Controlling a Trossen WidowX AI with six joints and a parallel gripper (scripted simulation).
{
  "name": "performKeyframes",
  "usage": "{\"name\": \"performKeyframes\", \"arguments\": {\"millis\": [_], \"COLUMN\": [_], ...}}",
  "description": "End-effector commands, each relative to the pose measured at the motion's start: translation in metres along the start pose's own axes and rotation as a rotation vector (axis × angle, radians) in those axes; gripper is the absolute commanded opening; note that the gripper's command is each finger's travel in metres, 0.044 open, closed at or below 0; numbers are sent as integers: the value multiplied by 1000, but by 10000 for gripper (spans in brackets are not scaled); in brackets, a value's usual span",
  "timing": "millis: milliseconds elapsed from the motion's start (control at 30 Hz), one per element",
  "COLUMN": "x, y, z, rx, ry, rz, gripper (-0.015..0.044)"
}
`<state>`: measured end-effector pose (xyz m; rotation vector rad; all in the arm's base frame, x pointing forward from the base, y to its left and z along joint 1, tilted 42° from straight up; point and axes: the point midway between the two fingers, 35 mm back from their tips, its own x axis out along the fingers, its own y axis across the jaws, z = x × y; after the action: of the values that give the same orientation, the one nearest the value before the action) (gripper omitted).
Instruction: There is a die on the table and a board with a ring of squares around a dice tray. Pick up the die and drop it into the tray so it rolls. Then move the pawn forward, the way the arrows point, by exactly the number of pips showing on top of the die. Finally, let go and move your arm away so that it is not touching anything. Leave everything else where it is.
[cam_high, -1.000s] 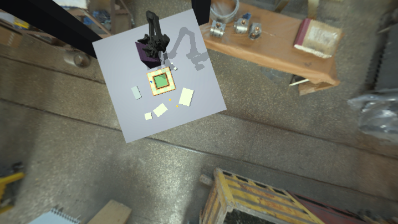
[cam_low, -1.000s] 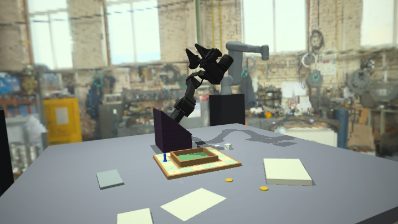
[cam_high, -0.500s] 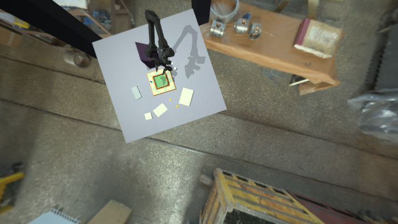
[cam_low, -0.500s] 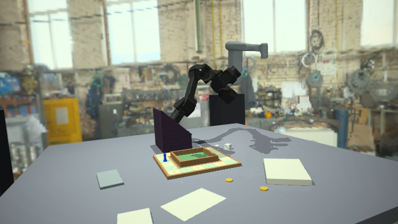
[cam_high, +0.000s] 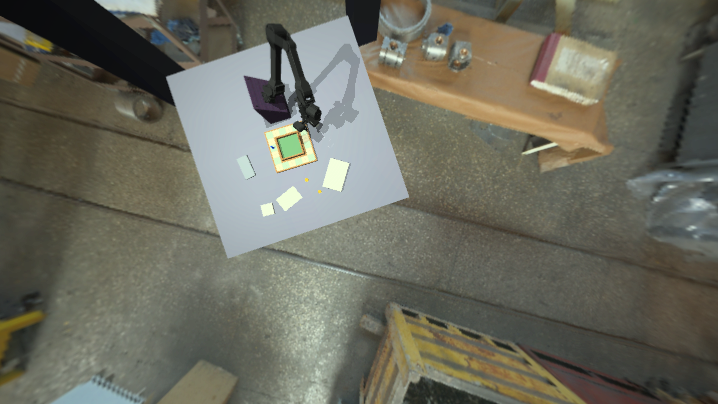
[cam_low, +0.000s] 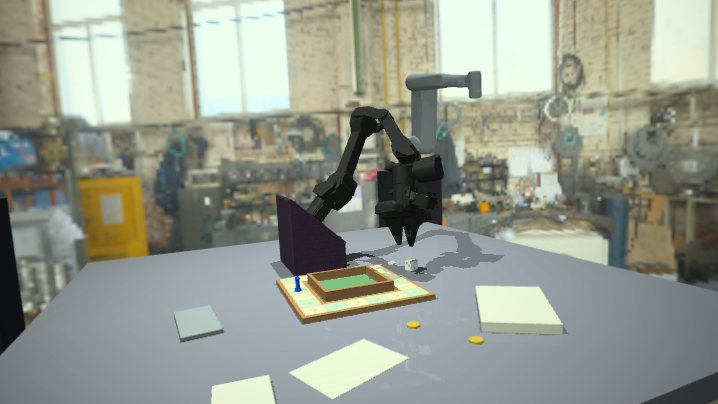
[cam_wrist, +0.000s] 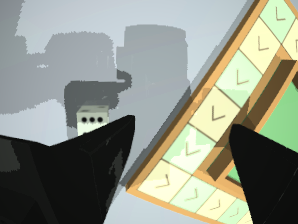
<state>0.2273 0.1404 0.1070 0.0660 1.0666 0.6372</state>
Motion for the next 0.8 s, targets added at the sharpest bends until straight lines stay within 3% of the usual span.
{"name": "performKeyframes", "arguments": {"millis": [0,767], "x": [4,30], "y": [42,58], "z": [-15,-19], "rx": [-2,3], "ry": [129,156], "rz": [231,274], "gripper": [275,275]}}
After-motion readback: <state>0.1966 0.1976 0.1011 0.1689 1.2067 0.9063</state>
